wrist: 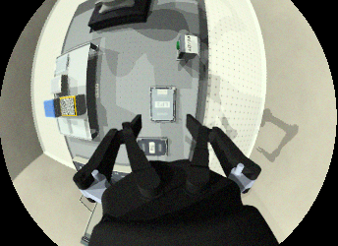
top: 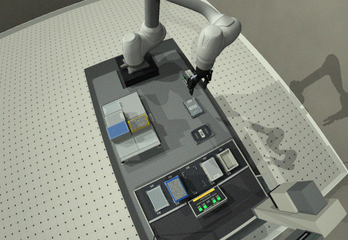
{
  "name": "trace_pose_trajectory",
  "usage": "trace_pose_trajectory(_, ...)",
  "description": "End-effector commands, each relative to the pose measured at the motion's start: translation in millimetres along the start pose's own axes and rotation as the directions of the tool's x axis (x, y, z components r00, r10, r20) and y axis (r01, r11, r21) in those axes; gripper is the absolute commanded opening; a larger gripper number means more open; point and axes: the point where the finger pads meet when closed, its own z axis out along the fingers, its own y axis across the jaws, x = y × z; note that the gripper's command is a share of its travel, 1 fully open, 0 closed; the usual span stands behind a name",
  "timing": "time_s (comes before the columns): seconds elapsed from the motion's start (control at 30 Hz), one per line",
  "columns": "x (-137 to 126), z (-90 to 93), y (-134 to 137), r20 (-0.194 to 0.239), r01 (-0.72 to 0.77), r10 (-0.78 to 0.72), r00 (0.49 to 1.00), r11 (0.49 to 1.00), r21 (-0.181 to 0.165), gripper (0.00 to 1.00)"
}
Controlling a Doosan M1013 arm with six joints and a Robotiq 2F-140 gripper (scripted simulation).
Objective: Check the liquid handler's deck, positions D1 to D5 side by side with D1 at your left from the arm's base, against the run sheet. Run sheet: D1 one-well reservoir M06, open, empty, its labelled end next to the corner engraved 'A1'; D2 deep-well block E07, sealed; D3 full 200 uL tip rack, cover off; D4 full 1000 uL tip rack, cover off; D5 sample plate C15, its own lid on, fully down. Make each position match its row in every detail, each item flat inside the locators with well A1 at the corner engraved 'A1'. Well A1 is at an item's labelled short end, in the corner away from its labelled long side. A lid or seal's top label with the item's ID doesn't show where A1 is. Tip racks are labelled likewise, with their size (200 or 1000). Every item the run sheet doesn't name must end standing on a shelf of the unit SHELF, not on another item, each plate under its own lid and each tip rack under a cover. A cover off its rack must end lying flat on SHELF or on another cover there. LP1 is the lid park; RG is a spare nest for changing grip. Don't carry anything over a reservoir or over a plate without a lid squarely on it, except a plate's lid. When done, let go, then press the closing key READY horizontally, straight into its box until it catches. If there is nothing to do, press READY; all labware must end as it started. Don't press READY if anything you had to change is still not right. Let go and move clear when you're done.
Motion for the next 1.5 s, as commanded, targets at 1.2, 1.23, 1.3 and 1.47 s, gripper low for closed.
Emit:
trace_pose_trajectory(1.2,-0.3,56.4,0.3,0.001,0.000,0.000,1.000,1.000,-0.001,0.66)
trace_pose_trajectory(1.23,-0.3,58.0,0.3,0.001,0.000,0.000,1.000,1.000,-0.001,0.66)
trace_pose_trajectory(1.3,-0.4,61.4,0.3,0.001,0.000,0.000,1.000,1.000,-0.001,0.66)
trace_pose_trajectory(1.47,-0.4,66.4,0.3,0.001,0.000,0.000,1.000,1.000,-0.001,0.66)
